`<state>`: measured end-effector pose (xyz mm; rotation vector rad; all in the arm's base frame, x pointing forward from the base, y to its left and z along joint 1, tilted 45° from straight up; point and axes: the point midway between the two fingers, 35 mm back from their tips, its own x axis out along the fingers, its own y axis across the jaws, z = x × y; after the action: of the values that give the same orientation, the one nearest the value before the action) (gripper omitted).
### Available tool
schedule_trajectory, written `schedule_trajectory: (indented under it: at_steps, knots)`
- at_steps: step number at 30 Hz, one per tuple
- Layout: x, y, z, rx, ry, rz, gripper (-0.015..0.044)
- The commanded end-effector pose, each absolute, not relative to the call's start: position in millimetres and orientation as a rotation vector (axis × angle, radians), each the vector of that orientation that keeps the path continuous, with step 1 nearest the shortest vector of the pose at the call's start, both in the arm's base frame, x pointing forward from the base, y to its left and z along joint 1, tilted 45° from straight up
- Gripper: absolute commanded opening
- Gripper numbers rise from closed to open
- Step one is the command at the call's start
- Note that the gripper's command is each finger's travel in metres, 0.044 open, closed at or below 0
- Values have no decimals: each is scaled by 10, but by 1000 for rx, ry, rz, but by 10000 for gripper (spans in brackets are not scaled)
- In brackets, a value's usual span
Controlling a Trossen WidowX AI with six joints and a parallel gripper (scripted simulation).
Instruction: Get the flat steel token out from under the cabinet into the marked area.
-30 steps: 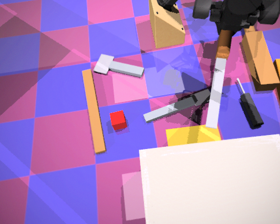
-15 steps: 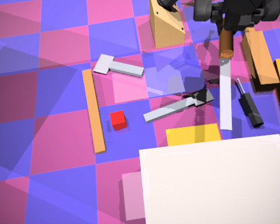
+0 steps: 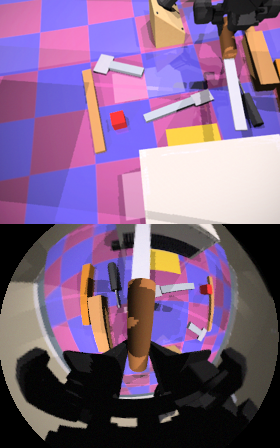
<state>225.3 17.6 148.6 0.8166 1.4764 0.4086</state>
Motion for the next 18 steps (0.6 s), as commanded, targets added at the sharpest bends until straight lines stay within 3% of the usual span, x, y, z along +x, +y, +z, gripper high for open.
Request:
schedule_trajectory:
  at_steps: [1, 18]
  knots:
    - [2253, 168, 1492, 785, 1461, 431, 0]
    - [2275, 255, 1422, 734, 1440, 475, 0]
